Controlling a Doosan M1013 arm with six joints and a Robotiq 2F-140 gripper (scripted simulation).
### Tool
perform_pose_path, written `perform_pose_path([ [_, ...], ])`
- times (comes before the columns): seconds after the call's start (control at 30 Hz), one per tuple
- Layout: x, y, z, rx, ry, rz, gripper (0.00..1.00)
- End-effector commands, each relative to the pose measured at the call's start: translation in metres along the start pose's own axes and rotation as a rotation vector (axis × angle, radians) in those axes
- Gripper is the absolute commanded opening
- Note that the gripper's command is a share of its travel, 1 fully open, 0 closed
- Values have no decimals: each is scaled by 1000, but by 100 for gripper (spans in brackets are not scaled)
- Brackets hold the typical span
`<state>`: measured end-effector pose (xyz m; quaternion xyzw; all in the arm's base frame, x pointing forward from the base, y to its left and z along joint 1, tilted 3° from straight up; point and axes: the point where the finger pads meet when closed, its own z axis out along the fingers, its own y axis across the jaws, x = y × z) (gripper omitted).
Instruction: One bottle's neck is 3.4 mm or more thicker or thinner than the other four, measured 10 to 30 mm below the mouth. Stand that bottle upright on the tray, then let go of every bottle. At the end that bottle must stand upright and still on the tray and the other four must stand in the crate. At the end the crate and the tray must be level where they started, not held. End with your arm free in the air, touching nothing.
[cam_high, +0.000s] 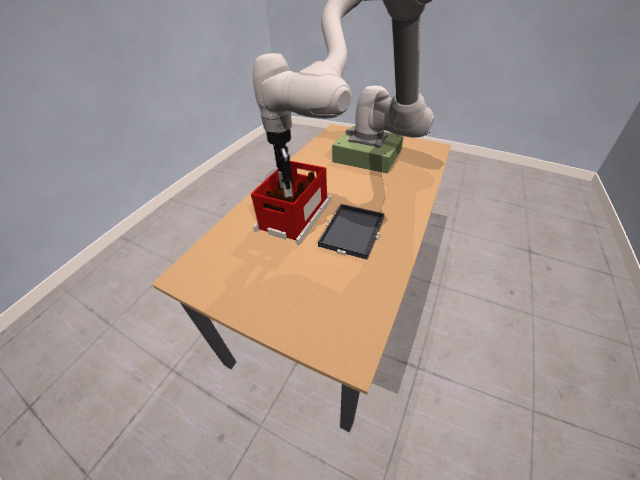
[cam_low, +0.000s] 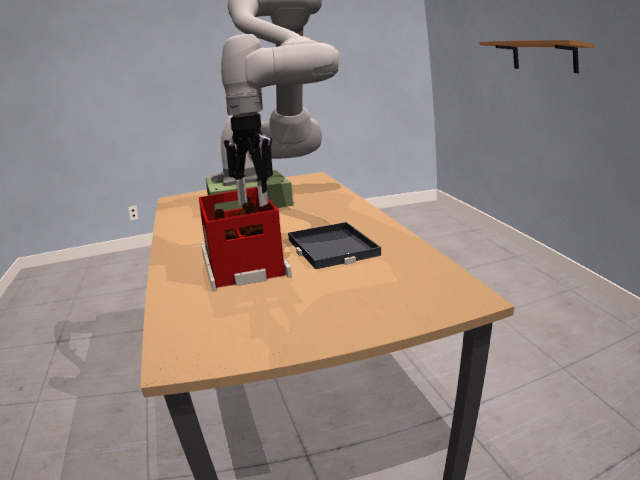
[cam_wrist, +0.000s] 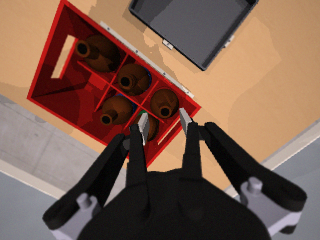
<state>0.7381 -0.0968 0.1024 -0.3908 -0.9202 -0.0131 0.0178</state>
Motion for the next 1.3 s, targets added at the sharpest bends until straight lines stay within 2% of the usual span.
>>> perform_pose_path([
  [0.0,3,3,4,-1,2,1,38],
  [1.27,5,5,4,-1,2,1,38],
])
